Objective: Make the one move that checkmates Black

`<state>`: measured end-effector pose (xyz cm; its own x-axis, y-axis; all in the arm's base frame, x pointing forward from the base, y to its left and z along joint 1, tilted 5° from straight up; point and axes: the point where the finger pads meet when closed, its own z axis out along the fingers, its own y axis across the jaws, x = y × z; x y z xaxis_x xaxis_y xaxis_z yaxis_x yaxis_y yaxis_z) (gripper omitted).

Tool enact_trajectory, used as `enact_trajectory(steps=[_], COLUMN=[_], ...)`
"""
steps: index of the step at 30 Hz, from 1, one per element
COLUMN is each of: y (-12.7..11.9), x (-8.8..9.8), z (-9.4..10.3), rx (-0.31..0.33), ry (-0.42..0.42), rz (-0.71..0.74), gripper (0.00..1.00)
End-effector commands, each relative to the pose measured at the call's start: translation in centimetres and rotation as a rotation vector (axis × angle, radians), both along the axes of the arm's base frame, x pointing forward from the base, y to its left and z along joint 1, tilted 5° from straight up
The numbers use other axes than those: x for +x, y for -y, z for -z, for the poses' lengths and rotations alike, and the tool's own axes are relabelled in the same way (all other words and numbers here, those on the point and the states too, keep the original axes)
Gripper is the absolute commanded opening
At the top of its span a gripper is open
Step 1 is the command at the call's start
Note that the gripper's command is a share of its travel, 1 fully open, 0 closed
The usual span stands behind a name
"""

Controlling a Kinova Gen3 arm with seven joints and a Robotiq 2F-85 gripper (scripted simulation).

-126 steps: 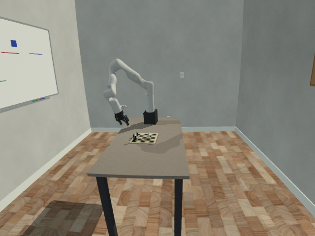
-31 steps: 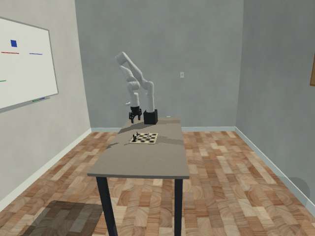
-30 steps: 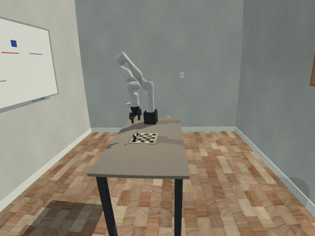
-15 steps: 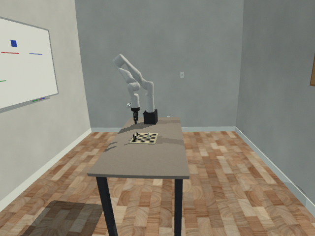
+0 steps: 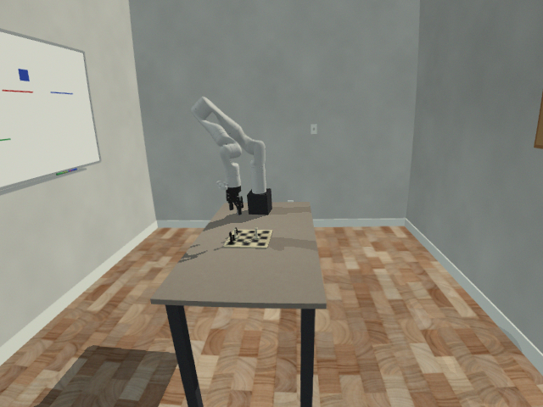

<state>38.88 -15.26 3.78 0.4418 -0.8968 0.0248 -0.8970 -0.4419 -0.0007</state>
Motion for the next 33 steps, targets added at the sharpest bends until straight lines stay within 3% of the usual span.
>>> enact_trajectory(steps=[1, 7, 9, 22, 33], y=[0.0, 0.1, 0.1, 0.4, 0.6], x=[-0.1, 0.1, 0.1, 0.8, 1.2], z=[0.3, 0.4, 0.4, 0.5, 0.5], rx=[0.009, 0.004, 0.004, -0.016, -0.033], ry=[-0.005, -0.001, -0.001, 0.012, 0.02], rz=[-0.081, -0.319, -0.319, -0.751, -0.965], gripper=[1.0, 1.0, 1.0, 1.0, 1.0])
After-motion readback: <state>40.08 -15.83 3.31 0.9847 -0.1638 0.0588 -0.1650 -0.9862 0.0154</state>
